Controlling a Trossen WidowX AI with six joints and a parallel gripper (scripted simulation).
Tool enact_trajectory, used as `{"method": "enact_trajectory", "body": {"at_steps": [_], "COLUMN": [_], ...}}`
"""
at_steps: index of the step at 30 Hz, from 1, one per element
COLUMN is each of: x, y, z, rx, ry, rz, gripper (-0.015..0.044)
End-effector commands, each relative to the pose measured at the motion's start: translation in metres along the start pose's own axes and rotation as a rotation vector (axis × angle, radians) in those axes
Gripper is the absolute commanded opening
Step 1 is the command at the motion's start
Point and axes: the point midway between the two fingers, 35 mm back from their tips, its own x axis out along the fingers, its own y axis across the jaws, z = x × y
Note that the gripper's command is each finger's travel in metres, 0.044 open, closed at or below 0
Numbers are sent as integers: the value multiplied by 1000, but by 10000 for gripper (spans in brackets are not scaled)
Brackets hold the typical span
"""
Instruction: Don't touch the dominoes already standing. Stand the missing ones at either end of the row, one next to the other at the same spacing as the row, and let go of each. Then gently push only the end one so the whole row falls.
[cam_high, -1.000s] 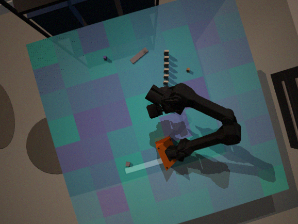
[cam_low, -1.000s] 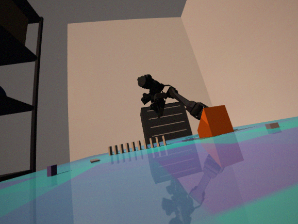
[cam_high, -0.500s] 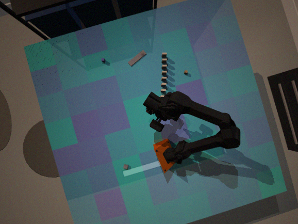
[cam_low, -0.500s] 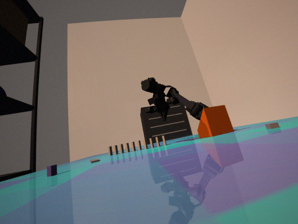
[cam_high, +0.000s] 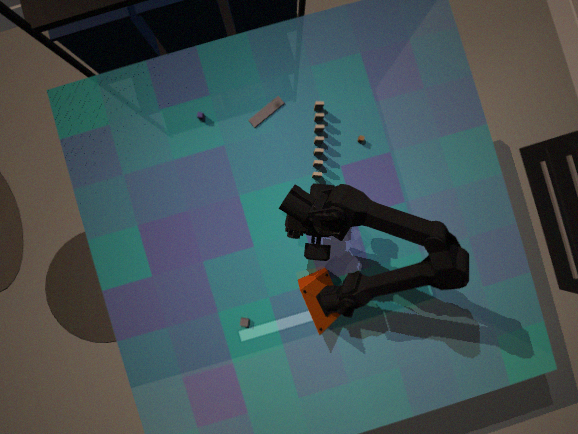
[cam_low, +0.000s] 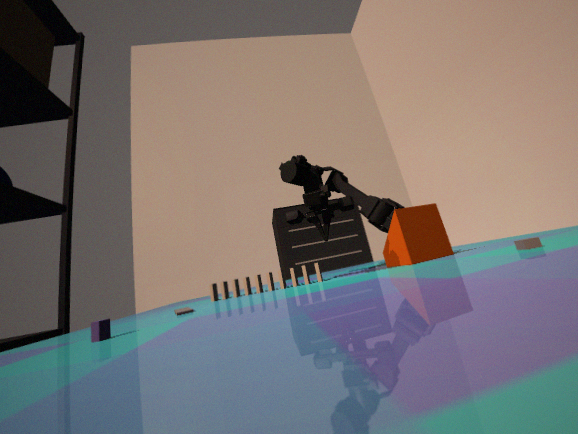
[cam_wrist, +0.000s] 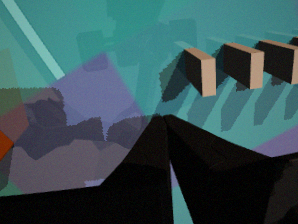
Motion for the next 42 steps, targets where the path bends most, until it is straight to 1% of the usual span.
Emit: {"method": "enact_trajectory", "body": {"at_steps": [1, 39, 40, 42], "x": [3, 3, 5, 27], "y": [2, 2, 2, 0], "z": [-1, -1, -1, 2], "rx": [-20, -20, -20, -21], "ry": [7, 7, 7, 3], "rz": [0, 0, 1, 2], "gripper": [0, 0, 0, 0]}}
